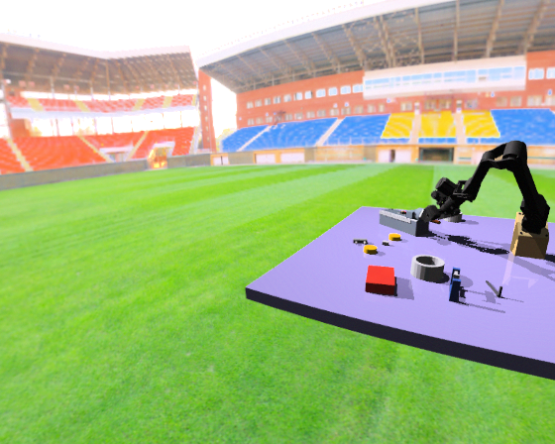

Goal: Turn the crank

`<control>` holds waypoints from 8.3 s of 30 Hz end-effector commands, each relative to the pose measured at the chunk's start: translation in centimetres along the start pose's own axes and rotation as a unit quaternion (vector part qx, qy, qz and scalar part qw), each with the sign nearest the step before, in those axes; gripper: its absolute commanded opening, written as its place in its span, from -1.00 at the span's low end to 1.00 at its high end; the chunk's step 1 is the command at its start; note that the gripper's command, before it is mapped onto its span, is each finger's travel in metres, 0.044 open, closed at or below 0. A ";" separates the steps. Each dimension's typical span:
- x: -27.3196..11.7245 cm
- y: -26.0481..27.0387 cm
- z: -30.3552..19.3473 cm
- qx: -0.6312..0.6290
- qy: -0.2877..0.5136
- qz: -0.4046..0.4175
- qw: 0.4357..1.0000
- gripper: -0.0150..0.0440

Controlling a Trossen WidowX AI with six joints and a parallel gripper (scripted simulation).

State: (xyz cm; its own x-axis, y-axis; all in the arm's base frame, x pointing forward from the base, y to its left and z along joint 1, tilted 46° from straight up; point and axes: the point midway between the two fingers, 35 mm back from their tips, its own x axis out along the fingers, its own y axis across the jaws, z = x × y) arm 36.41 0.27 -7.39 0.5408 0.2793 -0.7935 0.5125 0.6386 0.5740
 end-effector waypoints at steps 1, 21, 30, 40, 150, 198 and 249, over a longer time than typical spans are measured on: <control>0.5 -0.3 -0.7 0.003 0.002 -0.005 1.000 1.00; 1.5 -0.3 -2.0 0.003 0.002 -0.004 1.000 0.29; 1.5 -0.3 -2.0 0.003 0.002 -0.004 1.000 -0.49; 1.6 -0.2 -2.0 0.003 0.002 -0.004 1.000 -0.49; 2.5 3.3 -2.9 0.003 0.003 -0.003 1.000 -0.49; 2.4 3.7 -2.8 0.003 0.003 -0.003 1.000 -0.49; 2.2 4.2 -2.6 0.003 0.003 -0.003 1.000 -0.49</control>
State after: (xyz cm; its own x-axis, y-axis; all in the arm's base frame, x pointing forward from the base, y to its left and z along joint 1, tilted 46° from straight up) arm 37.55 5.07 -7.93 0.5184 0.2698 -0.8115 0.5368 0.6360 0.5544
